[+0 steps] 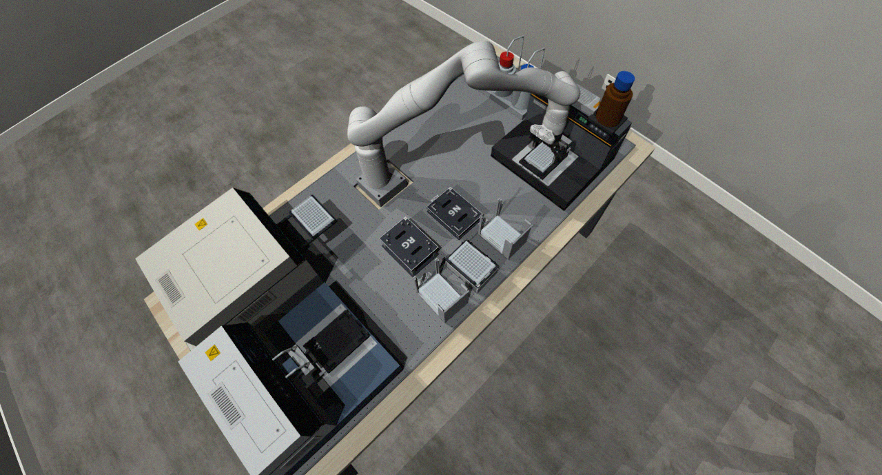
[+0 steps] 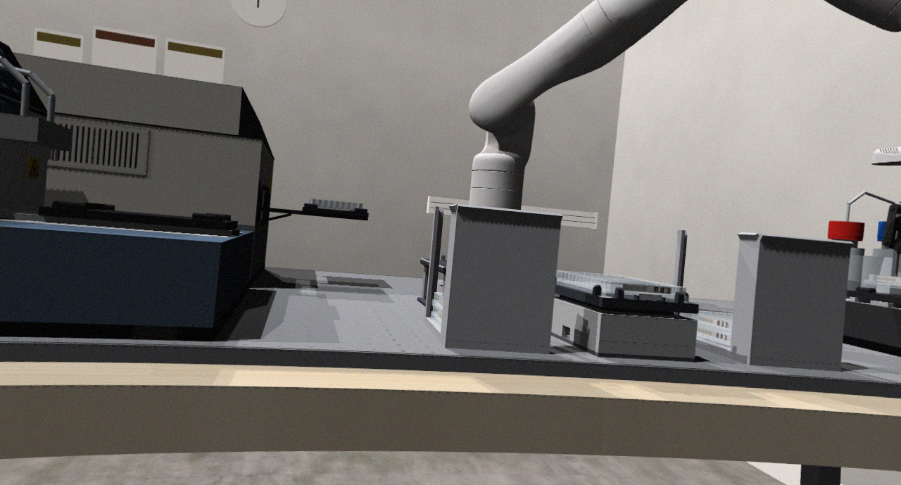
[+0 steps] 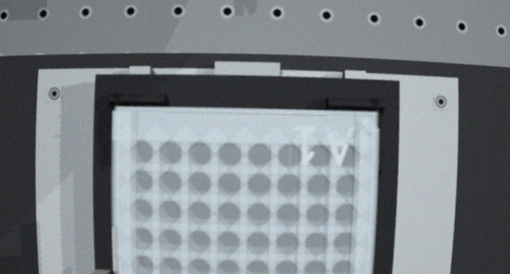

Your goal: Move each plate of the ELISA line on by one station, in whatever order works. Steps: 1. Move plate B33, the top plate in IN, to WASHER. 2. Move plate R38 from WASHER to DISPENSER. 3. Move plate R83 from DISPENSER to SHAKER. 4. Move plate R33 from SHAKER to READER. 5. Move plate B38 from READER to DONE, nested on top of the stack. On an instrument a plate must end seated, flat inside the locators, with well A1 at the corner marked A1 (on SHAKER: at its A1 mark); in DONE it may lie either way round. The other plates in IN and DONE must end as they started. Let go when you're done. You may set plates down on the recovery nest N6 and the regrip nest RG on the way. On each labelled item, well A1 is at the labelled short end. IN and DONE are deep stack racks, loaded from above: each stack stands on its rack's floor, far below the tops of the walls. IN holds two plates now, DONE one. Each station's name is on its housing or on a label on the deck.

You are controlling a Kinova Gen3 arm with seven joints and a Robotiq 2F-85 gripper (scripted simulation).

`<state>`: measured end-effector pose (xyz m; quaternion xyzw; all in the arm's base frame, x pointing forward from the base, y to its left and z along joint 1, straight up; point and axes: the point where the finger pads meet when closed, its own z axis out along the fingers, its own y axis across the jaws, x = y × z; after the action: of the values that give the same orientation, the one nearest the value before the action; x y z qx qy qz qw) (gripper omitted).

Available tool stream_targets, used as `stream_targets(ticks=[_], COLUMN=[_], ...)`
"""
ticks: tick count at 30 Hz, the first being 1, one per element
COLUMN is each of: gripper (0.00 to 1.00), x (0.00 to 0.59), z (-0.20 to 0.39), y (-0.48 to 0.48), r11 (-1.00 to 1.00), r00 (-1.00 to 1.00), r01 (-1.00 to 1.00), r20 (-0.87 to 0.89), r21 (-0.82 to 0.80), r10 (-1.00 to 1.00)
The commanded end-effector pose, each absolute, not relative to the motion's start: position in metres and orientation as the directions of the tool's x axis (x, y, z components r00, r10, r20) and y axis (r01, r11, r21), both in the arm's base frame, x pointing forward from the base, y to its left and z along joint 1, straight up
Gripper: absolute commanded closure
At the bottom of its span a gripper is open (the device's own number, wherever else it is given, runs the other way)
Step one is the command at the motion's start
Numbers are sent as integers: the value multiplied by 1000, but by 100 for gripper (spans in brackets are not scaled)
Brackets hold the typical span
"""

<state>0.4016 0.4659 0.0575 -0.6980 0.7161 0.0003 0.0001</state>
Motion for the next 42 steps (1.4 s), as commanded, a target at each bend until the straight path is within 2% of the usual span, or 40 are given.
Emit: stream_targets(ticks=[1,40,41,42], gripper=[6,6,0,0], x=[402,402,402,402], z=[58,50,50,50], y=[466,466,466,466], r11=[26,26,26,26], r00=[-26,-26,-26,-26], r01=[-1000,-1000,-1000,-1000], r20=[-3,-3,-3,-3], r21=[-2,-2,-2,-2], r10=[-1000,-1000,-1000,-1000])
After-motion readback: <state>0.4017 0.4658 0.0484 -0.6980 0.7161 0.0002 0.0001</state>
